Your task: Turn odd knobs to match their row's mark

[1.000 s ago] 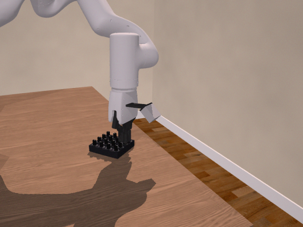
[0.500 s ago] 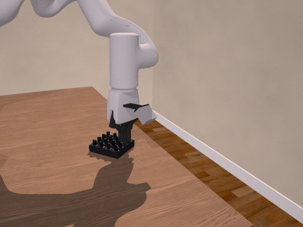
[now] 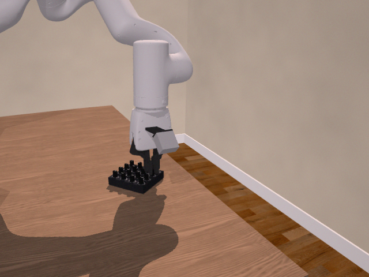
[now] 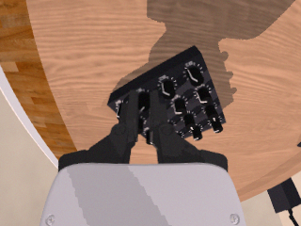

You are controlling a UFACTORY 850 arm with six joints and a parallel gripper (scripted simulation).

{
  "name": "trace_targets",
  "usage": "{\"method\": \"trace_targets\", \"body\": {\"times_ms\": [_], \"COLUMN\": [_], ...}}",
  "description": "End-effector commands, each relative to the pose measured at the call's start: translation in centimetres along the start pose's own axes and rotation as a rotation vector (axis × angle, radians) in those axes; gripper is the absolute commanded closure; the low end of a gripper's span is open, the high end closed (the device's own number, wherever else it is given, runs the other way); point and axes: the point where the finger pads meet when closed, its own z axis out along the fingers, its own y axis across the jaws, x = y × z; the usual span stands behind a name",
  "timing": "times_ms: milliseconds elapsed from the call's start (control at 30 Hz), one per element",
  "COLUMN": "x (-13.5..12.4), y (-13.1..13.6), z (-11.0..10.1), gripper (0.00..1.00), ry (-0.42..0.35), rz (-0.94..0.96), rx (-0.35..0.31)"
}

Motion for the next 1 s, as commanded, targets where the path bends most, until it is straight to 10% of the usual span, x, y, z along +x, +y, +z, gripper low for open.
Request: {"method": "trace_targets", "body": {"times_ms": [0,967], "x": [0.02,0.02], "y": [-0.09,-0.09], "z": [-0.09,-0.09], "gripper": [0.92,0.92], "ry": [0.001,0.002], "rz": [0.125,0.741], "rx": [-0.004,-0.003]}}
